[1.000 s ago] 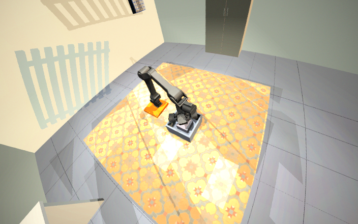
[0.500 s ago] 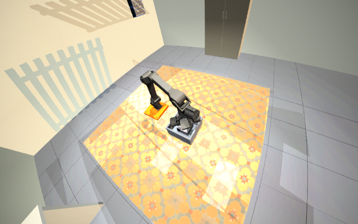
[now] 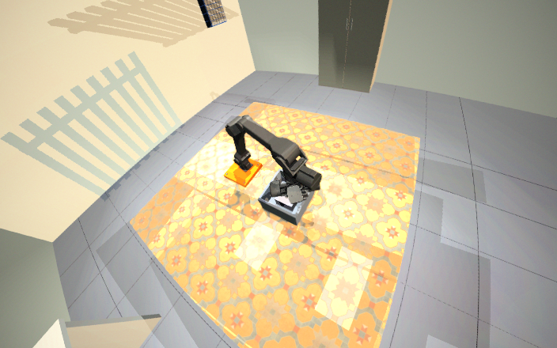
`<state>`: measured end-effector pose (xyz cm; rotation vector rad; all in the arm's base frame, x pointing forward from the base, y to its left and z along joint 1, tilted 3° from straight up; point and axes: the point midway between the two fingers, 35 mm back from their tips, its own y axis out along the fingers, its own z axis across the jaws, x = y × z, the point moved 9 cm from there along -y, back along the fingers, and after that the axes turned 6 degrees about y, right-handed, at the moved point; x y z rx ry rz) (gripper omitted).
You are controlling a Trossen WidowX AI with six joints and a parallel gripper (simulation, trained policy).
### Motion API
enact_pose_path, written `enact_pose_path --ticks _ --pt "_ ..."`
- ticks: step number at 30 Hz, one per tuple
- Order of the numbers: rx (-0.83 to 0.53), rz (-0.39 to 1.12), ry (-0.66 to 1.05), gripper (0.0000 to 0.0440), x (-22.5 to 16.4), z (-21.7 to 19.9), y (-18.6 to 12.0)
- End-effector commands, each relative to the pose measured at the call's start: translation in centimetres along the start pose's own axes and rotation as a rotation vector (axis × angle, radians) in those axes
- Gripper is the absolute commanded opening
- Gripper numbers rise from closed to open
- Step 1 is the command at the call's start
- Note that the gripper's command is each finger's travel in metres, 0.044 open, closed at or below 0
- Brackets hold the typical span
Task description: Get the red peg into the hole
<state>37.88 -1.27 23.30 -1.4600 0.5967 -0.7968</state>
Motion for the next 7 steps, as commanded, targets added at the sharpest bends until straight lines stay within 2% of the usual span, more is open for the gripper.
enact_pose_path --ticks 1,7 --pt "-0.005 0.022 0.016 0.025 0.4 0.8 -0.7" --pt "-0.033 0.067 0.038 0.026 0.8 1.8 -1.8"
